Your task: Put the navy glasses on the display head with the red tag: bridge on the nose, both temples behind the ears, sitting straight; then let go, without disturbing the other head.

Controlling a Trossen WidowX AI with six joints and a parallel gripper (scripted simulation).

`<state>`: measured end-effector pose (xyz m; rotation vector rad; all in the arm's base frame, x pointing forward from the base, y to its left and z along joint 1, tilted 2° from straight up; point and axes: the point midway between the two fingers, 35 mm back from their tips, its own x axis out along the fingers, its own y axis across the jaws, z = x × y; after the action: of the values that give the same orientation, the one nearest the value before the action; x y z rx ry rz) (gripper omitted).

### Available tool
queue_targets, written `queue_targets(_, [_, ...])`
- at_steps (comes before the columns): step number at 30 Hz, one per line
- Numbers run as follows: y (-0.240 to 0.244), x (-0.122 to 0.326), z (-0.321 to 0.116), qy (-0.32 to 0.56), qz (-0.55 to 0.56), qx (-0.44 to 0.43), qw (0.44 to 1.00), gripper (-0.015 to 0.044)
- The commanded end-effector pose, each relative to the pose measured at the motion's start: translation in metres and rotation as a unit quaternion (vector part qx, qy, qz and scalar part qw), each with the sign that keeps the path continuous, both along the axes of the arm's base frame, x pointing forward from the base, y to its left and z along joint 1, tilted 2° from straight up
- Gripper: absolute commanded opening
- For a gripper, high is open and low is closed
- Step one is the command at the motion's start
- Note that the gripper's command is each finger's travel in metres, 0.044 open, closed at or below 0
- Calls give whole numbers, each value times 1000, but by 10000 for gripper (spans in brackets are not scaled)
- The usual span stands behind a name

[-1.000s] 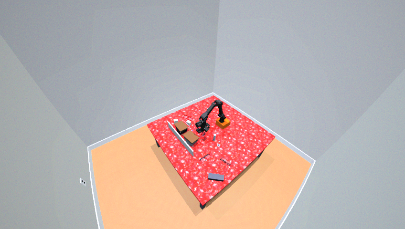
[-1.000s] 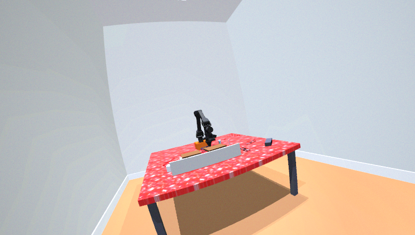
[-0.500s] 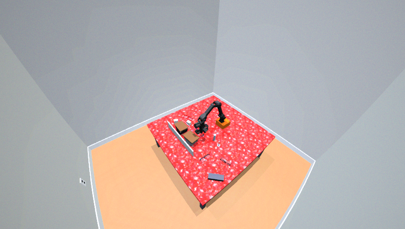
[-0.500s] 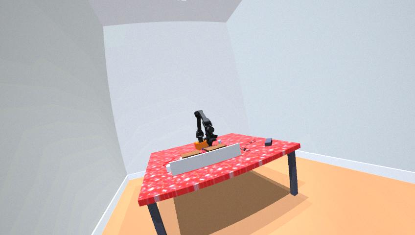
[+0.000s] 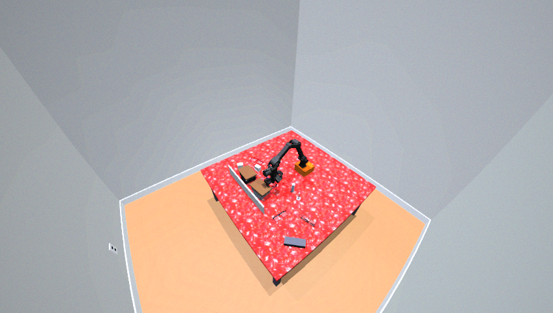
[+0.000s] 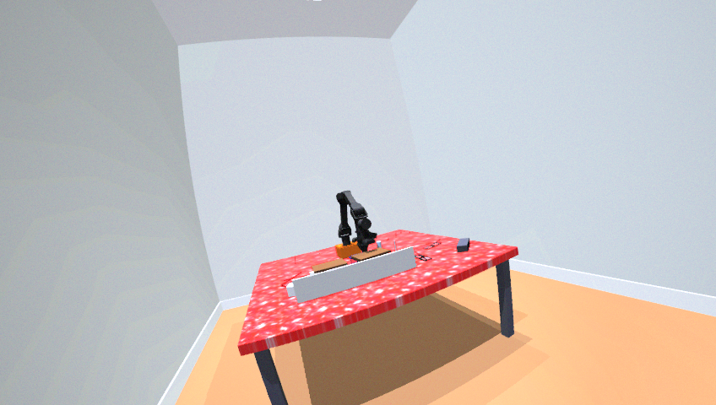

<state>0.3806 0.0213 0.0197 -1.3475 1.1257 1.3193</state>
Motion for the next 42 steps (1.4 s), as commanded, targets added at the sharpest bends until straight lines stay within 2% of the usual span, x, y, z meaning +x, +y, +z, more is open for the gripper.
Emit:
queue_targets(1, [2, 6, 0, -1, -1, 3, 1000, 0])
queue_targets(19, [6, 30, 1, -2, -1, 3, 1000, 0])
queue_targets(42, [6, 33, -1, -2, -1, 3, 1000, 0])
